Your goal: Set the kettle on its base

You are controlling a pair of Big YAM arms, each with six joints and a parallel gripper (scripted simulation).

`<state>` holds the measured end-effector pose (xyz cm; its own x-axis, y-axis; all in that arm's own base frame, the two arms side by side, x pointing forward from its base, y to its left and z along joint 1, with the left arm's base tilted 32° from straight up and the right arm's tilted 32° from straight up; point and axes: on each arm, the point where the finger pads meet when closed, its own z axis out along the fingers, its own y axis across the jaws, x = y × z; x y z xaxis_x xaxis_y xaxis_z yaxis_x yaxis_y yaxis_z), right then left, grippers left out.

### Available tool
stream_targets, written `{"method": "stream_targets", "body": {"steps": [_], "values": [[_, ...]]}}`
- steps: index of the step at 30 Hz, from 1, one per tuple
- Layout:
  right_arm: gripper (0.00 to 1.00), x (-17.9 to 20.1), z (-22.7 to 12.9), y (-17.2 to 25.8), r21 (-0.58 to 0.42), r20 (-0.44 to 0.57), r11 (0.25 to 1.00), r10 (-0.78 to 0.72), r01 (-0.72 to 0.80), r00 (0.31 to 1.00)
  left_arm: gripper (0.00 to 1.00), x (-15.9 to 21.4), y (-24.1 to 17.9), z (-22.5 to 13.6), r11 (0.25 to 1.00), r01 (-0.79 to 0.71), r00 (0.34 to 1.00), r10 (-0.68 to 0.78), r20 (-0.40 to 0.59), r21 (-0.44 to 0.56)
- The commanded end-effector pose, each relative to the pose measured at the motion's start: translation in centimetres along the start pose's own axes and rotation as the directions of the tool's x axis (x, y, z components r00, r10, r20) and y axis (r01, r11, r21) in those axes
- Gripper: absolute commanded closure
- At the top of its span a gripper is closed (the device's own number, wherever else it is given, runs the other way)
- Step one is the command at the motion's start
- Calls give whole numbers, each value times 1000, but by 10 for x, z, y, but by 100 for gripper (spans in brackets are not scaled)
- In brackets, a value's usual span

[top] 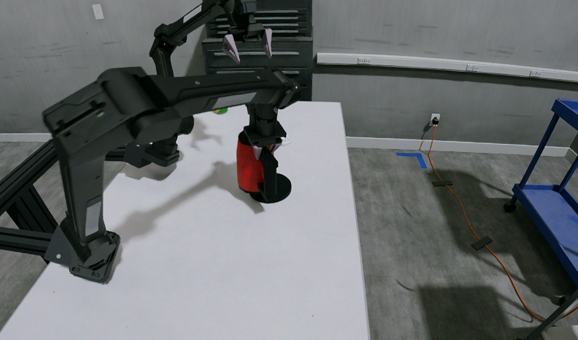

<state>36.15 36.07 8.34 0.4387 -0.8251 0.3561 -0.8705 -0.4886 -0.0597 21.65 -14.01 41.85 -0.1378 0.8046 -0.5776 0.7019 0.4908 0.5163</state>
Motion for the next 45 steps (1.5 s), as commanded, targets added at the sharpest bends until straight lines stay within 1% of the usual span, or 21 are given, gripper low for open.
{"method": "stream_targets", "body": {"steps": [1, 5, 6, 17, 20, 23, 30, 33, 36, 38, 40, 45], "values": [[72, -28, -42, -47, 84, 51, 996, -28, 24, 998, 0, -5, 2, -4, 1000, -18, 1000, 18, 6, 2], [72, -28, -42, -47, 83, 52, 996, -14, 10, 999, 0, -6, 3, -4, 1000, -17, 1000, 17, 10, 0], [72, -25, -51, -48, 99, 60, 995, -9, 3, 998, 0, -8, 4, -4, 1000, -15, 1000, 15, 15, -5], [72, -25, -51, -49, 103, 62, 995, -7, 1, 998, 0, -8, 4, -4, 1000, -15, 1000, 15, 15, -5], [72, -30, -51, -55, 82, 53, 997, -10, 6, 999, 0, -8, 4, -4, 1000, -15, 1000, 15, 15, -5], [72, -33, -66, -66, 83, 53, 997, -7, 2, 999, 0, -8, 4, -4, 1000, -15, 1000, 15, 15, -5], [72, -32, -66, -66, 84, 50, 996, -5, 1, 999, 0, -8, 4, -4, 1000, -15, 1000, 15, 15, -5], [72, -18, -62, -64, 94, 59, 996, 2, -7, 998, 0, -8, 4, -4, 1000, -15, 1000, 15, 15, -5], [72, -18, -41, -65, 80, 52, 997, -4, -1, 999, 0, -8, 4, -4, 1000, -15, 1000, 15, 15, -5], [72, -10, -27, -66, 72, 50, 997, 9, -13, 999, 0, -8, 4, -4, 1000, -15, 1000, 15, 15, -5], [72, -9, -9, -57, 51, 41, 999, 2, -4, 999, 0, -8, 4, -4, 1000, -15, 1000, 15, 15, -5], [72, -6, 11, -55, 49, 40, 999, 1, -3, 999, 0, -8, 4, -4, 1000, -15, 1000, 15, 15, -5]]}}
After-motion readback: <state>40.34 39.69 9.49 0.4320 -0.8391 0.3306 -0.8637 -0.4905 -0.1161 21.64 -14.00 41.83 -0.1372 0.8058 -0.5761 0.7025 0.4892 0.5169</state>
